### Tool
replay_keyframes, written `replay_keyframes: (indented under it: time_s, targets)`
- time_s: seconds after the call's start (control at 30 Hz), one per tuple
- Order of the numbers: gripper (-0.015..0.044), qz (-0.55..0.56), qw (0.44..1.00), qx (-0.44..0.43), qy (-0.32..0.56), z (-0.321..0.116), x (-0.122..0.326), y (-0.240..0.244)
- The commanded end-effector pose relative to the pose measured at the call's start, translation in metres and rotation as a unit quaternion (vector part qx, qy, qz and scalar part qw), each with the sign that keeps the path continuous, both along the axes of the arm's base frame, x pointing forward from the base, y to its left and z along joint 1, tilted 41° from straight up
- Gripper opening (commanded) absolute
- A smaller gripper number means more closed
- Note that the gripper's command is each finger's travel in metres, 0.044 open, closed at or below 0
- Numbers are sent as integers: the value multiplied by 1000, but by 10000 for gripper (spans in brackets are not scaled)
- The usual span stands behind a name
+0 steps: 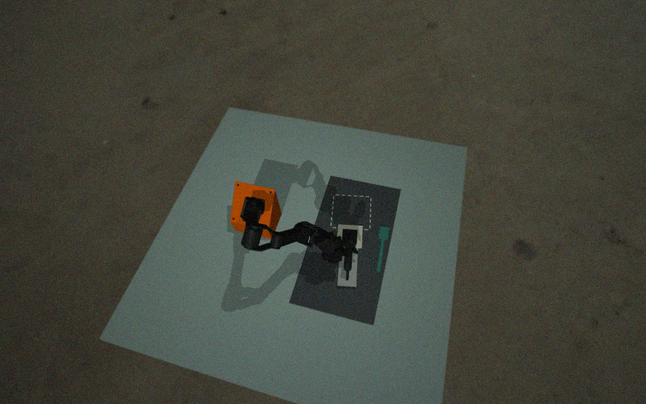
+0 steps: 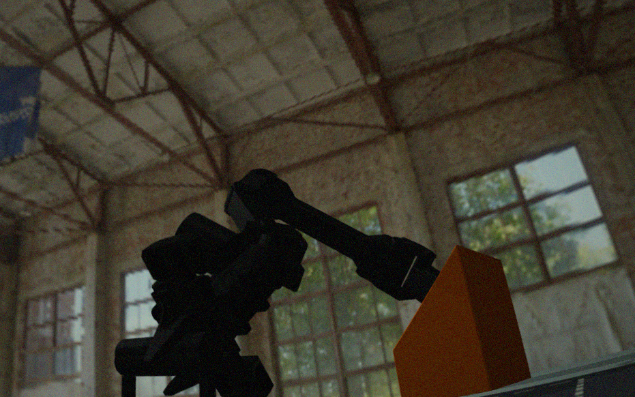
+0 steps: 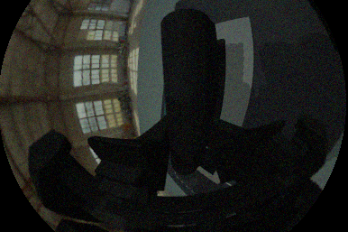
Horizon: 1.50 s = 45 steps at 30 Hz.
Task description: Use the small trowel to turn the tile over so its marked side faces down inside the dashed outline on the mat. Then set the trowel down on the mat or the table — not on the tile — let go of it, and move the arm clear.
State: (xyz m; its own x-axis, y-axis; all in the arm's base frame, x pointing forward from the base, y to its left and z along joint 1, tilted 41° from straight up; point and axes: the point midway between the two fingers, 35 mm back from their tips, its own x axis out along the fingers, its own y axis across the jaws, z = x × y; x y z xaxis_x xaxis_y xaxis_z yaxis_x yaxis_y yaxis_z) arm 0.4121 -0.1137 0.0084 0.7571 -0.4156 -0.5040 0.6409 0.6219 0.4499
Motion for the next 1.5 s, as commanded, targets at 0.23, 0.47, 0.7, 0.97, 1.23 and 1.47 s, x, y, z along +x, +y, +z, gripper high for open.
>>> replay_keyframes:
  time_s: [0.23,0.47,0.7,0.97,1.23,1.47]
  targets:
    - [0,6,1000,24,5,1,1,7]
    - [0,3,998,56,8,13,1,20]
    - [0,3,998,57,8,18,0,34]
    - [0,3,998,57,8,19,-2,59]
    - [0,3,998,58,8,11,-5,82]
    - [0,3,998,59,8,-1,-8,99]
